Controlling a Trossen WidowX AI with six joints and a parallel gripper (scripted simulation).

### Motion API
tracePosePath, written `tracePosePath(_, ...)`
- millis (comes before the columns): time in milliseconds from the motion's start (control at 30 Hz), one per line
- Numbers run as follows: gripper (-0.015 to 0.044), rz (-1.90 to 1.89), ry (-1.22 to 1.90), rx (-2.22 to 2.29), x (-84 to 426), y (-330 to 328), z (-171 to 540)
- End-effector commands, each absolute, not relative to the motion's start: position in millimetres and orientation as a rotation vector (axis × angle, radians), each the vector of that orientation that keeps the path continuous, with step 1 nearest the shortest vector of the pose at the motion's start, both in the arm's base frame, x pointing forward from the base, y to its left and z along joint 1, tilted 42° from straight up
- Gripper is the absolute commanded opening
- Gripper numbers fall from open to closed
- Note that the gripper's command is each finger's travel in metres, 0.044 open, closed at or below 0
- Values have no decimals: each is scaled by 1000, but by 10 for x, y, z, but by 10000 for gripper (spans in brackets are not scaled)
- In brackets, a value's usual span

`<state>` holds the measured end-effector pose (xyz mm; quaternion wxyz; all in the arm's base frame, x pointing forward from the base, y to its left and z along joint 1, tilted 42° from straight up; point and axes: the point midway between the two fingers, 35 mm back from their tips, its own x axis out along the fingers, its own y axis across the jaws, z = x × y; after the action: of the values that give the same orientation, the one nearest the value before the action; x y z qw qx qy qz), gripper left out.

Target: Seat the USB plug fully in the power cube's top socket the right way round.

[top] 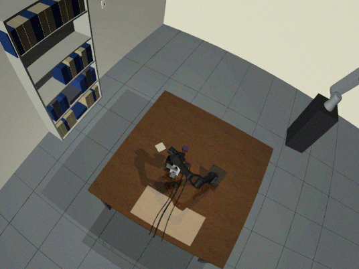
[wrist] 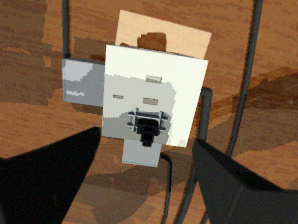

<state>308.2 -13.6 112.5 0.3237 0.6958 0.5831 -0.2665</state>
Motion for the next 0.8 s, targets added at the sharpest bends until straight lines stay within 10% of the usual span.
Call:
tracePosePath(0,230,-698,1529,1826,3084,-138,1128)
tracePosePath(267,20,-698,1529,1826,3084,-138,1128)
tracePosePath(767,0,-698,1529,1826,3084,-138,1128)
